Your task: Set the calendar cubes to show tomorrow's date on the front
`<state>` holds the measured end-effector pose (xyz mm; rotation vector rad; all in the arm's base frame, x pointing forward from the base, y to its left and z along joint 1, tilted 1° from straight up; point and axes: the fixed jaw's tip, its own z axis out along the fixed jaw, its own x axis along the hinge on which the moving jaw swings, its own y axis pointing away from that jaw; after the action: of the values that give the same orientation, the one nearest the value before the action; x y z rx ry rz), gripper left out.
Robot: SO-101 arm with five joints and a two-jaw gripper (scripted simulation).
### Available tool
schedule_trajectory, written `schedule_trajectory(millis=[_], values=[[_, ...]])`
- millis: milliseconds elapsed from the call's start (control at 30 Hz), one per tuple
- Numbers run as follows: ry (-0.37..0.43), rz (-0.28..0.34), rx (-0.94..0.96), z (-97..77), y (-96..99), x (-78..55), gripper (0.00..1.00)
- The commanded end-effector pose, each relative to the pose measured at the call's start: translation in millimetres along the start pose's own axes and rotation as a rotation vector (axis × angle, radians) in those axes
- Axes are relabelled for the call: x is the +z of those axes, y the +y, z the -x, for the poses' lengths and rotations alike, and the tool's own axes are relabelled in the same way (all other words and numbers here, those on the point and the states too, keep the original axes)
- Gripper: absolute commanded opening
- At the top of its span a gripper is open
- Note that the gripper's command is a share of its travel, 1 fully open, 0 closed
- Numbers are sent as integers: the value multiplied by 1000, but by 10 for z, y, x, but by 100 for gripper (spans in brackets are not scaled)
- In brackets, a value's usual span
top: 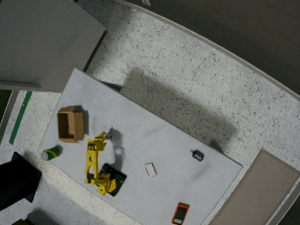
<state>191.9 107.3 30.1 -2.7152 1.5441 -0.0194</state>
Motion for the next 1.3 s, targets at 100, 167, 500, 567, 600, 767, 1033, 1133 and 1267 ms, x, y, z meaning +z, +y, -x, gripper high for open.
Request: schedule_trajectory(millis=[100,167,500,567,600,767,1033,1133,1267], values=[[-2,37,-2,-11,47,135,35],[-2,37,-2,-11,47,135,35],[-2,37,-2,-10,51,293,35],[-2,37,-2,-9,53,324,35],[-2,37,-2,-9,55,339,35],[-2,37,-2,-9,59,379,35],[-2,37,-2,-8,67,441,35],[-2,37,-2,-8,68,448,35],[-2,37,-2,-8,68,449,35]])
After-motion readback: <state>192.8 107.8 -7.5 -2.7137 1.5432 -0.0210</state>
